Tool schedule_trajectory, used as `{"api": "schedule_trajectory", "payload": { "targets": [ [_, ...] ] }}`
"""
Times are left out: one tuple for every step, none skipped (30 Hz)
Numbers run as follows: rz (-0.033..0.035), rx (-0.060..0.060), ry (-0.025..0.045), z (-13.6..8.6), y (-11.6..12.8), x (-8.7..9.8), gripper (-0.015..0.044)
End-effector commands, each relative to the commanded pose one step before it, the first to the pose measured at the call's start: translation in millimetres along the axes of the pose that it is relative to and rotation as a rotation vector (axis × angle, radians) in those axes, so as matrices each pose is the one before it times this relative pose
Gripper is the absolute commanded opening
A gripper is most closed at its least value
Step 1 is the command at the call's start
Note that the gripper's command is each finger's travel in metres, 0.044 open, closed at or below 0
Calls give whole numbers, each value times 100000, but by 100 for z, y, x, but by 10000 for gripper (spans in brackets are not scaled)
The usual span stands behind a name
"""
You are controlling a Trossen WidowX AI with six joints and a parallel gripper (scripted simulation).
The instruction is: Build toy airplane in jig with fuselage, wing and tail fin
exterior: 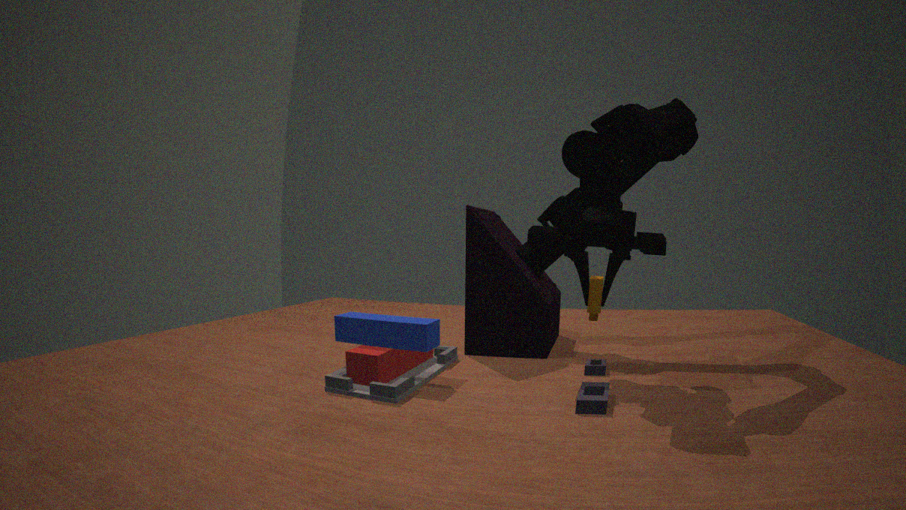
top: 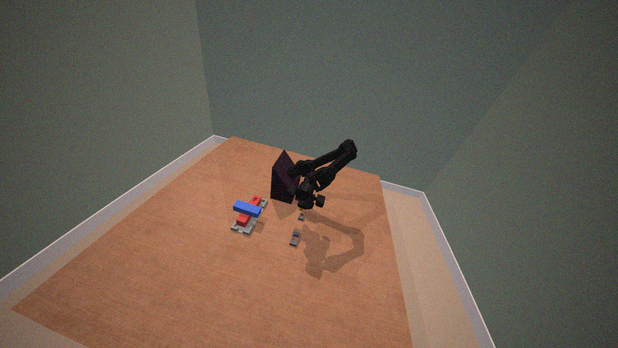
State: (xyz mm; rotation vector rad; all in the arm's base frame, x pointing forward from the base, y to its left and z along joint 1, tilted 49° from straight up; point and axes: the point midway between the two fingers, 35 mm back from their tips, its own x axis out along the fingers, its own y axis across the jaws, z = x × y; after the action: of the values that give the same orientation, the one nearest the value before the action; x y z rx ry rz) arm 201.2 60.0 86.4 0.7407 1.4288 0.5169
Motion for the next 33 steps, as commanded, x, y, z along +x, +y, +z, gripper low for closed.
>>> {"api": "schedule_trajectory", "payload": {
  "targets": [
    [26, -713, -607, 22, -32, -1599, 0],
    [184, 5, -76, -37, 5, -313, 0],
    [199, 4, -80, -41, 10, -313, 0],
    [213, 2, -85, -44, 14, -314, 0],
    [227, 0, -90, -47, 19, -314, 0],
    [241, -2, -95, -50, 24, -314, 0],
    [255, -5, -101, -53, 29, -314, 0],
    [269, -7, -107, -56, 33, -314, 0],
    [283, -10, -114, -59, 38, -314, 0],
    [296, -12, -121, -62, 43, -314, 0],
    [309, -15, -128, -64, 48, -314, 0],
    [323, -18, -136, -67, 53, -314, 0],
    [336, -21, -144, -69, 58, -314, 0],
    [288, -20, -126, -59, 52, -260, 0],
    [177, -13, -78, -36, 33, -156, 0],
    [60, -5, -27, -12, 11, -52, 0],
    [0, 0, 0, 0, 0, 0, 0],
    [-22, 7, -8, 28, -44, -1, 0],
    [-66, 21, -24, 82, -131, -3, 0],
    [-109, 35, -39, 136, -220, -4, 0],
    [-129, 43, -46, 162, -269, -4, 0],
    [-127, 42, -44, 158, -271, -3, 0],
    [-124, 42, -42, 155, -273, -2, 0],
    [-122, 42, -41, 152, -276, -1, 0],
    [-120, 42, -39, 149, -278, 0, 0],
    [-117, 41, -37, 145, -280, 2, 0],
    [-114, 41, -36, 142, -282, 3, 0],
    [-270, 444, 15, 82, -304, 12, 0],
    [-259, 431, 17, 77, -296, 13, 0],
    [-255, 431, 20, 75, -296, 15, 0],
    [-252, 431, 22, 73, -297, 16, 0],
    [-249, 431, 24, 71, -297, 17, 0],
    [-245, 431, 27, 68, -297, 18, 0]
  ]
}}
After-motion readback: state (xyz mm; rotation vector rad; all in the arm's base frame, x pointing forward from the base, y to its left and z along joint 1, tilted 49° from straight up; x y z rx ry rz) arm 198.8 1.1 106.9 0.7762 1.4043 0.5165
